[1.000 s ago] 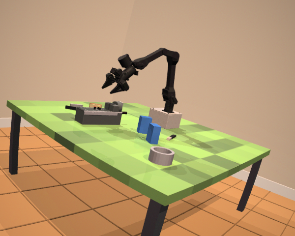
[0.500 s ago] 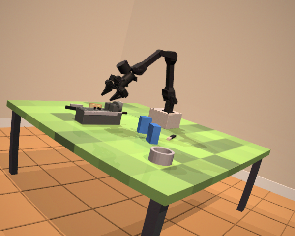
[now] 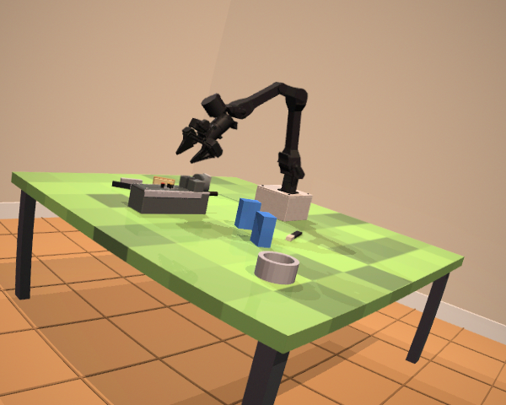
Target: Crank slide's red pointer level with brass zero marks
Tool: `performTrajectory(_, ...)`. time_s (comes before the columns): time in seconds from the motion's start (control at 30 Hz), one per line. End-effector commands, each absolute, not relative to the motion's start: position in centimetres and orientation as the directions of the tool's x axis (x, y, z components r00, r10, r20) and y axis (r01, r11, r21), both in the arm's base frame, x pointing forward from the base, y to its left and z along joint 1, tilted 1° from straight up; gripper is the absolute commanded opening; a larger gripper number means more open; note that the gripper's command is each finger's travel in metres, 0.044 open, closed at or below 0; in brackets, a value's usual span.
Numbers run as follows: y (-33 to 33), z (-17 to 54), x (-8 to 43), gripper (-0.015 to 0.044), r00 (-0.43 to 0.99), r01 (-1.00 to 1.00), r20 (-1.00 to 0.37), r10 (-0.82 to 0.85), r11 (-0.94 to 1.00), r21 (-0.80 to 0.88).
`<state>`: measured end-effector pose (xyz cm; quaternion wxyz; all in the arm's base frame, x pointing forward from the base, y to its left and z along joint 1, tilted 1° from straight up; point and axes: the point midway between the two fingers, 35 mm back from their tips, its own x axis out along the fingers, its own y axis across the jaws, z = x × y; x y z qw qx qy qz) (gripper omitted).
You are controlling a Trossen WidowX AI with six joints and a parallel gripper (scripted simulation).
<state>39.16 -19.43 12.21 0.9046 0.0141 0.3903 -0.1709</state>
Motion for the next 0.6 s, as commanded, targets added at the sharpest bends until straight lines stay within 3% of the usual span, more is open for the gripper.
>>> performTrajectory(0.0,-19.4,14.4,39.2,0.0440,0.646,0.321,-0.701,-0.302,0.941,-0.110)
performTrajectory(0.57,-17.0,14.5,30.7,0.0440,0.684,0.291,-0.691,-0.235,0.956,-0.037)
